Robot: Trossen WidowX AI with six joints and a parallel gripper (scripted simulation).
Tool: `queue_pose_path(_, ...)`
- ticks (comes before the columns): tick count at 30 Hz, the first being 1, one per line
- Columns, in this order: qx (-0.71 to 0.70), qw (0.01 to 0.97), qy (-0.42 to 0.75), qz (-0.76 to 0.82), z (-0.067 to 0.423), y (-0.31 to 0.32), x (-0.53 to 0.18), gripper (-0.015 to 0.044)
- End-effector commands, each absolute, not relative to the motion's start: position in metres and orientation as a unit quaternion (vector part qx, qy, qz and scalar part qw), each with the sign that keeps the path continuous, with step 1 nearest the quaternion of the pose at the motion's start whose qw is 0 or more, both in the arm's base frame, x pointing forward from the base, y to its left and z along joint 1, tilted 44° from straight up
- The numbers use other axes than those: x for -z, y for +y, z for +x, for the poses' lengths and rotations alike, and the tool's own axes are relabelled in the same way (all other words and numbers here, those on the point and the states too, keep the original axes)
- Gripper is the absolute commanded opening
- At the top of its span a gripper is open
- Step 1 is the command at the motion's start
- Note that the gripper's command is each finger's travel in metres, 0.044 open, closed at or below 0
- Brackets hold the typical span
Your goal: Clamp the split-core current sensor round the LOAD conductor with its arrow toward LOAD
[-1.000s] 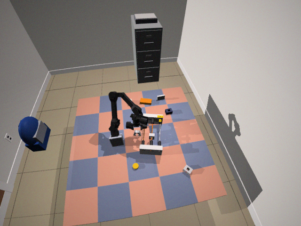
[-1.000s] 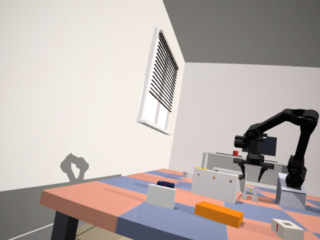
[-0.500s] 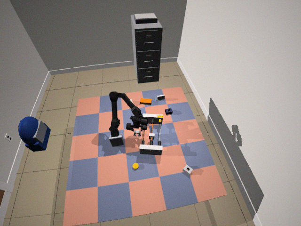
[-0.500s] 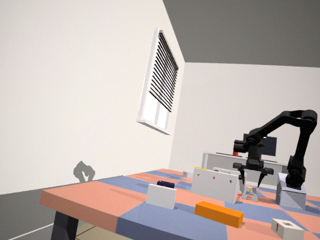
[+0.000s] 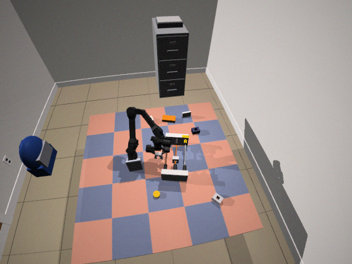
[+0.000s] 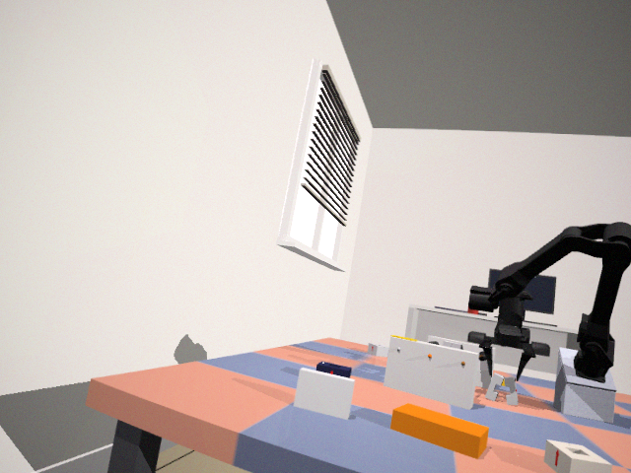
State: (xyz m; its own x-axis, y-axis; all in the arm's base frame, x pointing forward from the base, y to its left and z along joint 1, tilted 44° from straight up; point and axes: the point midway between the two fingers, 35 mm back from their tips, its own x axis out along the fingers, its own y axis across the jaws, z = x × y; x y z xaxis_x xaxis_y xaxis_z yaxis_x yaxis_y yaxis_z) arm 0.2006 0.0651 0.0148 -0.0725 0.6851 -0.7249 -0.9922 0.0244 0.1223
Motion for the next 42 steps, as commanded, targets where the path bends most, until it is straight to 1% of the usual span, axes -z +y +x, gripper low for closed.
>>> queue_pose_path(1, -0.657, 0.638, 0.323, -0.238, 0.201, 0.065, -0.015, 0.0260)
queue_pose_path(10, -0.657, 0.638, 0.323, -0.238, 0.201, 0.065, -0.015, 0.0200)
queue_pose_path(17, -0.655, 0.638, 0.326, -0.240, 0.207, 0.048, -0.030, 0.0016)
queue_pose_path(18, -0.655, 0.638, 0.326, -0.240, 0.208, 0.044, -0.033, 0.0000)
queue_pose_path(35, -0.656, 0.638, 0.326, -0.236, 0.219, -0.012, -0.092, 0.0000)
queue_pose_path(42, -0.646, 0.645, 0.342, -0.220, 0.222, -0.016, -0.096, 0.0000)
